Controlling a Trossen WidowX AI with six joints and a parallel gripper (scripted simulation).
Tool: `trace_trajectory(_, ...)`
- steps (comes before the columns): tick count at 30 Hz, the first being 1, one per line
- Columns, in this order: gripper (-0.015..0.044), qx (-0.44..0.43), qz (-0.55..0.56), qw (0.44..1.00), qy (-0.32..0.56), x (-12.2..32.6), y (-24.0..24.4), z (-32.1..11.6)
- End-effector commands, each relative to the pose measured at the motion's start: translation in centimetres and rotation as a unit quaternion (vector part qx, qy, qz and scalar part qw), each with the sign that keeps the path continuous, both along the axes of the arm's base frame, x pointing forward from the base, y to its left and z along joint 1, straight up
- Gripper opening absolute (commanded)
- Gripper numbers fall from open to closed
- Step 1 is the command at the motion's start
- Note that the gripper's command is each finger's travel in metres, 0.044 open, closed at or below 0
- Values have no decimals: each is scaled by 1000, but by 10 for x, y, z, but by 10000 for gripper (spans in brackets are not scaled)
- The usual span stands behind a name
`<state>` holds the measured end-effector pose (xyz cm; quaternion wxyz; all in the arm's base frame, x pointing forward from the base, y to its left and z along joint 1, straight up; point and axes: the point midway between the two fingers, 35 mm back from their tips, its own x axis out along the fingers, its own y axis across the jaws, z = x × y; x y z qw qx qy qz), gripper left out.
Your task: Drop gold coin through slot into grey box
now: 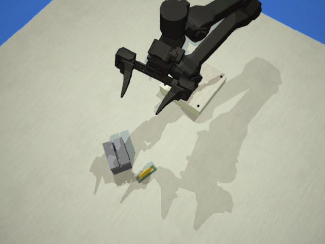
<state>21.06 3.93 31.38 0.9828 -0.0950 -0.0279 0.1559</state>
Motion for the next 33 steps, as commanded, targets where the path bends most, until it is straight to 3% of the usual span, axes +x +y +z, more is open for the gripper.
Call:
trace_trajectory(1,374,2,0,1000,5,1,0,-1)
trace_trajectory(9,164,86,-15,970,228,49,8,-37)
trace_trajectory(16,161,118,-64,891,433,80,24,-91)
trace_trajectory(23,161,97,-144,780,601,91,44,-150)
trace_trajectory(29,161,41,-228,675,700,89,59,-197)
trace_trajectory(33,161,32,-238,663,709,94,57,-202)
